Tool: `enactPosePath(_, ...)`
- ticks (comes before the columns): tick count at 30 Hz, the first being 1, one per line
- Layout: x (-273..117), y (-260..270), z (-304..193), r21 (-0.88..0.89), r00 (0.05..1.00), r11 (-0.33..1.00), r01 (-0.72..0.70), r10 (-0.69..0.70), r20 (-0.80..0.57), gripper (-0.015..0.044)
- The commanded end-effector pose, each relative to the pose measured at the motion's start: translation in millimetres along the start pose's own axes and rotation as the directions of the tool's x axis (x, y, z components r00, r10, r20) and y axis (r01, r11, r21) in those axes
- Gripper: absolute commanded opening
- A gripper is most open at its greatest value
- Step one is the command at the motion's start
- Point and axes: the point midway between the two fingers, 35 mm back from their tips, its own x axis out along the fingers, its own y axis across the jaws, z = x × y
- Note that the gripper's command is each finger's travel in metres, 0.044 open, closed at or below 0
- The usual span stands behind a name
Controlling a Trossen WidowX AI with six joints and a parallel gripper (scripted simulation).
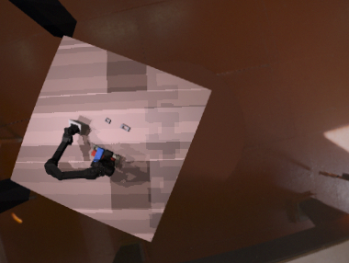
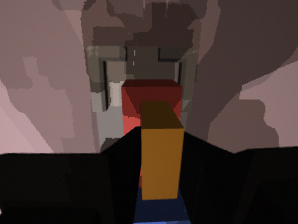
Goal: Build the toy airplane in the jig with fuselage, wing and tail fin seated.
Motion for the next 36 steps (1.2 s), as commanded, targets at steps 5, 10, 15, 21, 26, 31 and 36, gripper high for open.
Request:
enactPosePath(5,-0.5,0.1,0.2,0.0,1.0,1.0,0.0,0.0,0.001,0.0026)
enactPosePath(10,-0.5,0.1,0.2,0.0,1.0,1.0,0.0,0.0,0.001,0.0158)
enactPosePath(15,-0.5,0.1,0.2,0.0,1.0,1.0,0.0,0.0,0.001,0.026)
enactPosePath(21,-10.1,0.6,1.6,0.0,1.0,1.0,-0.001,0.001,0.001,0.026)
enactPosePath(26,-81.6,1.3,1.3,-0.005,1.0,1.0,-0.002,0.002,0.002,0.026)
enactPosePath(31,-91.5,2.5,3.6,-0.006,1.0,1.0,-0.001,0.001,0.003,0.026)
enactPosePath(36,-91.5,2.5,3.6,-0.006,1.0,1.0,-0.001,0.001,0.003,0.026)
